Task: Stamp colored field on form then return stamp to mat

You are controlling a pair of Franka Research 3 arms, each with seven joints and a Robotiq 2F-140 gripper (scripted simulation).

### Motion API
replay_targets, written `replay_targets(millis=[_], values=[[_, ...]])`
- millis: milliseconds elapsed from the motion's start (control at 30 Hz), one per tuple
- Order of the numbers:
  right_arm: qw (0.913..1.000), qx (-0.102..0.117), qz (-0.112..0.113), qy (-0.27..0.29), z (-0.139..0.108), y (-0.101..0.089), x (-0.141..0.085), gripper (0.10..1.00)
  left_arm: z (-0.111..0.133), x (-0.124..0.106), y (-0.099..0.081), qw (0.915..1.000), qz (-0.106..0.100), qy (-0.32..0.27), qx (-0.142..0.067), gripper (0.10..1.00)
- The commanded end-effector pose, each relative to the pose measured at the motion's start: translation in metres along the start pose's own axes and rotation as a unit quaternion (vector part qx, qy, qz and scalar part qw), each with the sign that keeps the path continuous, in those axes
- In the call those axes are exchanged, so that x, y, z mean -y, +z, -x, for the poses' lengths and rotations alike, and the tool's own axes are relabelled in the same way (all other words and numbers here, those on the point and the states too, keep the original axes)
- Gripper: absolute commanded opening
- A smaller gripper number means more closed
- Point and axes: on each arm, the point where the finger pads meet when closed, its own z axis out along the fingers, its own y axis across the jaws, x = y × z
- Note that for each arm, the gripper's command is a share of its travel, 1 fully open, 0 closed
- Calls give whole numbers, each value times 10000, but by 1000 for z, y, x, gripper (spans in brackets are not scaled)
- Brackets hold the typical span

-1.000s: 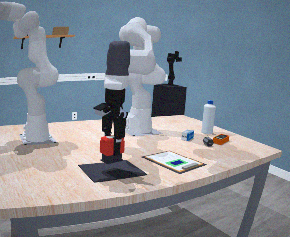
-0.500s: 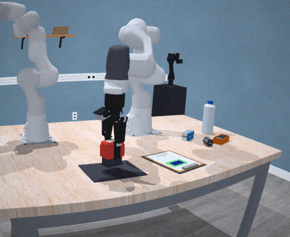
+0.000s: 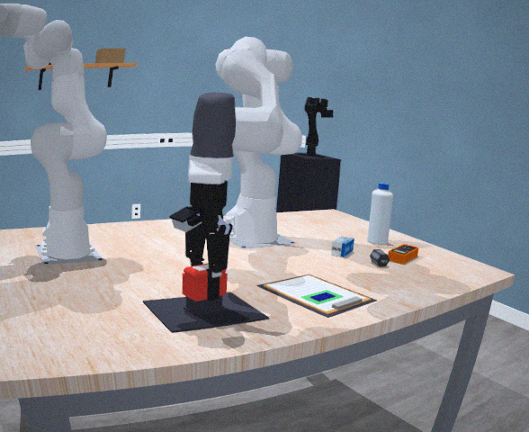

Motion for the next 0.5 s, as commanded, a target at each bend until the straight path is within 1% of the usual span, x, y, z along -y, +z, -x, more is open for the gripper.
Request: replay_targets(millis=[0,467], values=[[10000,-1,-1,0,0,0,0,1000,-4,1,-1,10000,-25,-31,-61,272],[10000,-1,-1,0,0,0,0,1000,-7,3,-1,10000,-25,-31,-61,272]])
